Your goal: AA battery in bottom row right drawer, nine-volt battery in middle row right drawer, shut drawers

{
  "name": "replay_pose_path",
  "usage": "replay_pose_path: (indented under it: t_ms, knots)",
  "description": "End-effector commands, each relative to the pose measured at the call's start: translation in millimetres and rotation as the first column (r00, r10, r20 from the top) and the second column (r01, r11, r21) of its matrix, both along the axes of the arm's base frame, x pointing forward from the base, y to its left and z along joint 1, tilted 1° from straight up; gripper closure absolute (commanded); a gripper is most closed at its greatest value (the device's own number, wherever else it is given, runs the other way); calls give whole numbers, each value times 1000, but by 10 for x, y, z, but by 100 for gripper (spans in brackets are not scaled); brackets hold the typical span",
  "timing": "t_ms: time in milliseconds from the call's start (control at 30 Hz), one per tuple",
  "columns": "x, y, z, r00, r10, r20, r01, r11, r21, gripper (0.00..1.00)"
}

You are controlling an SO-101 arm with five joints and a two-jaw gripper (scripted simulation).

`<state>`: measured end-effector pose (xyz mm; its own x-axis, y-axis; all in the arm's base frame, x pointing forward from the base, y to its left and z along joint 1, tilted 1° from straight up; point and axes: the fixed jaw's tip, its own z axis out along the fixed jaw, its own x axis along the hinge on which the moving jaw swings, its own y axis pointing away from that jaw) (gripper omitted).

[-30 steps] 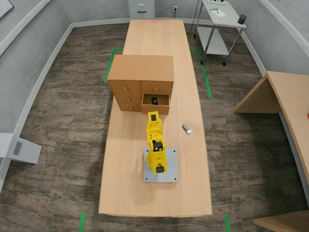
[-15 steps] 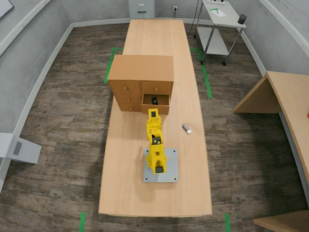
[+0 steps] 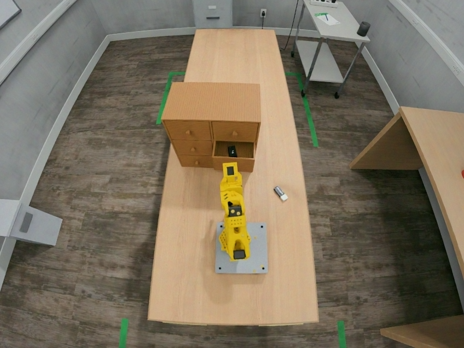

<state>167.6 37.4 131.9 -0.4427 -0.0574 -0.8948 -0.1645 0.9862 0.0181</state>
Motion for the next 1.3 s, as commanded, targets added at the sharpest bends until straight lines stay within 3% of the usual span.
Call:
replay_pose_path:
  t_ms: [0, 1133, 1267]
  knots:
    - [12, -13, -47, 1000, -9, -17, 9, 1000, -2, 79]
    - [24, -26, -95, 1000, -18, -24, 17, 1000, -2, 79]
    - [137, -18, -123, 1000, -22, -21, 22, 1000, -3, 79]
